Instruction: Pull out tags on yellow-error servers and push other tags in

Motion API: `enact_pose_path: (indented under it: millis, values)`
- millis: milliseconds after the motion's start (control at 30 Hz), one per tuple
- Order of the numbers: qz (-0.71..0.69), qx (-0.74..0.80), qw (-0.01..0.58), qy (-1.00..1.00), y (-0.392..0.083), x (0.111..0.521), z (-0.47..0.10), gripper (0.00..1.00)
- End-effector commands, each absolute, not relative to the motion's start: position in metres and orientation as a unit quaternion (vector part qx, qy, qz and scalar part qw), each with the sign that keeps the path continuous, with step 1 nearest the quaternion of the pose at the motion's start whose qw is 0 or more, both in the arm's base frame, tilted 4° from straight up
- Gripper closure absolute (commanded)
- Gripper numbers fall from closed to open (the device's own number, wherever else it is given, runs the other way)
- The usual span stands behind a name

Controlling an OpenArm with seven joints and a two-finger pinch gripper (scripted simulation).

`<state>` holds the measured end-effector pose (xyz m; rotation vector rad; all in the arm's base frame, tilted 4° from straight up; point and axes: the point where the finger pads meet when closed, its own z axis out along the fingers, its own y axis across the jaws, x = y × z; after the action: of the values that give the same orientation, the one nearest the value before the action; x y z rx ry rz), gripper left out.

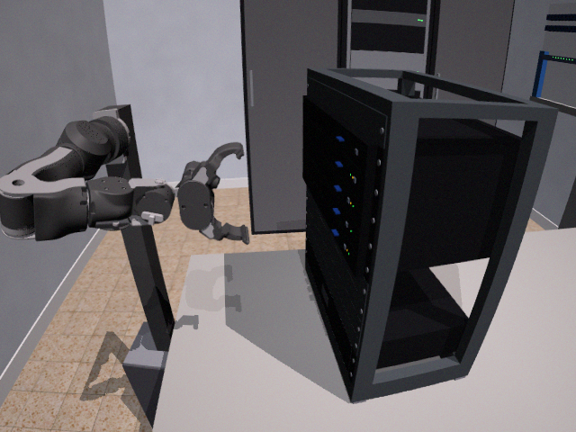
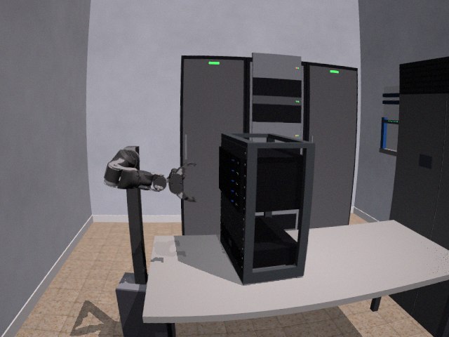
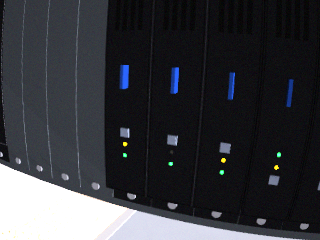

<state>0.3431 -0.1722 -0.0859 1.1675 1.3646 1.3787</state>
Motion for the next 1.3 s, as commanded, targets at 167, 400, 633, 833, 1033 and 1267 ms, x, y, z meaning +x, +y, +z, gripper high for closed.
enact_pose_path:
  millis: [167,400,633,833,1033,1267]
  values:
    - [0.552,0.466,0.426,0.544,-0.172,0.343,-0.086,0.00]
    - [0.552,0.466,0.426,0.544,-0.172,0.343,-0.086,0.00]
    - [0.552,0.466,0.426,0.544,-0.172,0.343,-0.086,0.00]
    - [0.552,0.466,0.426,0.544,-0.172,0.343,-0.086,0.00]
    - [0.552,0.467,0.426,0.544,-0.172,0.344,-0.086,0.00]
    - [0.554,0.468,0.423,0.543,-0.174,0.356,-0.095,0.00]
